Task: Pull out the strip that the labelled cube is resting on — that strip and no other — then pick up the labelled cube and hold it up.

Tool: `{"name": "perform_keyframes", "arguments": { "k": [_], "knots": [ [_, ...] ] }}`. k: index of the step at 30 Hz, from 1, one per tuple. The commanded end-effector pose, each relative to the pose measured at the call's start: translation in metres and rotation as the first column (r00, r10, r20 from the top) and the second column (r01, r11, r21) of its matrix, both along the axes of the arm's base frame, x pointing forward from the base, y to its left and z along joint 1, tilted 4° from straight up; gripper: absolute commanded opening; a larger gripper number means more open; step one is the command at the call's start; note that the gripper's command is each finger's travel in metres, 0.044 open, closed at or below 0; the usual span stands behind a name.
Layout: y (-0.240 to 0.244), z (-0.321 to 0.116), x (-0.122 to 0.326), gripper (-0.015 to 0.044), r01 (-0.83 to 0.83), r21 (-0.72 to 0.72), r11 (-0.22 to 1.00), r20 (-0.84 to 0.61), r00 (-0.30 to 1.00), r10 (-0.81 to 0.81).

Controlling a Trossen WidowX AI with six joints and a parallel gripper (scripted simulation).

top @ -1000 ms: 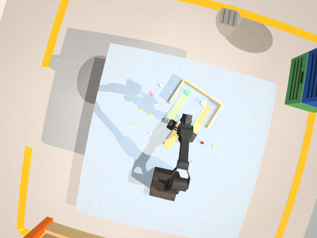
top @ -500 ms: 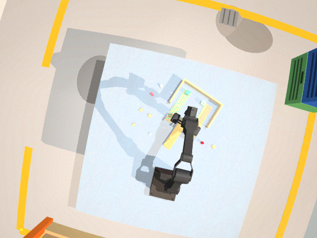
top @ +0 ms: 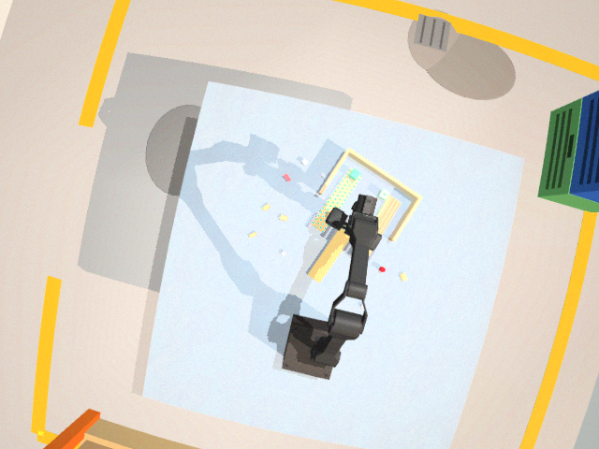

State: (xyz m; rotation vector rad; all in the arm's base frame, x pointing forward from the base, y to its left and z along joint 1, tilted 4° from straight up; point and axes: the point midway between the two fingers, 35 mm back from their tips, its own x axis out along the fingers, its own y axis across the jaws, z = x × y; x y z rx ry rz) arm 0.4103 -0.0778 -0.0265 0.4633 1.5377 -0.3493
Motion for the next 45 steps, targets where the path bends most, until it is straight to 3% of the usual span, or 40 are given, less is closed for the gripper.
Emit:
{"name": "perform_keyframes", "arguments": {
  "k": [1,29,33,40,43,45],
  "knots": [
    [-0.001,-0.007,0.001,0.0250,-0.003,-0.005,1.000,0.001,1.000,0.003],
    [0.002,-0.046,0.001,0.0250,-0.003,-0.004,1.000,0.000,1.000,0.003],
    [0.002,-0.043,0.002,0.0145,-0.005,-0.001,1.000,0.003,1.000,0.005],
    [0.002,-0.043,0.002,0.0098,-0.005,-0.001,1.000,0.003,1.000,0.005],
    [0.002,-0.043,0.001,0.0020,-0.005,-0.001,1.000,0.003,1.000,0.005],
    [0.003,-0.039,-0.003,0.0000,-0.005,-0.001,1.000,0.003,1.000,0.005]
  ]
}}
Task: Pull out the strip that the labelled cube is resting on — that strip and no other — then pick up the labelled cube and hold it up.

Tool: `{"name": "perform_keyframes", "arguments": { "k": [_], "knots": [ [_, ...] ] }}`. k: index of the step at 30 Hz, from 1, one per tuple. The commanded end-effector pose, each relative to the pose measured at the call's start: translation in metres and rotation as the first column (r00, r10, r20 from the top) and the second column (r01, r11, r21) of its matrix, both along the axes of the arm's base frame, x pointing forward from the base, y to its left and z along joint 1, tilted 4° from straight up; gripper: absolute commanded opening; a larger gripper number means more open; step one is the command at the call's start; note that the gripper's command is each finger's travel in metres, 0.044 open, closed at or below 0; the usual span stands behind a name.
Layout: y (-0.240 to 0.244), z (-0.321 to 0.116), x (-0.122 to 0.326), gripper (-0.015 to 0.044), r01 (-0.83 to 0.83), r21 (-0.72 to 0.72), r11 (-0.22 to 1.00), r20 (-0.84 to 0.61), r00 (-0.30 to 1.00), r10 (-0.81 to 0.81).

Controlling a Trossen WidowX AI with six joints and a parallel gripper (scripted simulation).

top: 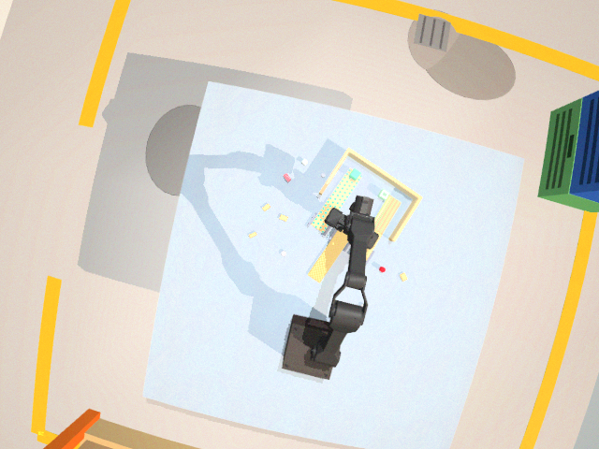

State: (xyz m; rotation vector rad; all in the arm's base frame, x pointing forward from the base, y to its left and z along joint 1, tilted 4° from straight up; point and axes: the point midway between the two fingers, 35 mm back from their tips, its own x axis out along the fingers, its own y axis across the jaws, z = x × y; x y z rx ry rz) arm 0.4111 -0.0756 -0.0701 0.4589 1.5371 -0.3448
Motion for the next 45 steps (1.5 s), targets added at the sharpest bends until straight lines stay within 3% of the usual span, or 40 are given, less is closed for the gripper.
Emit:
{"name": "perform_keyframes", "arguments": {
  "k": [1,15,34,45],
  "knots": [
    [0.001,0.007,-0.007,0.0000,0.000,-0.001,1.000,0.001,1.000,0.000],
    [0.008,0.040,-0.057,0.0000,0.002,-0.003,1.000,-0.006,1.000,-0.002],
    [0.018,0.041,-0.109,0.0000,0.002,-0.002,1.000,-0.010,1.000,-0.002],
    [0.016,0.077,-0.112,0.0000,0.002,-0.003,1.000,-0.010,1.000,-0.002]
  ]
}}
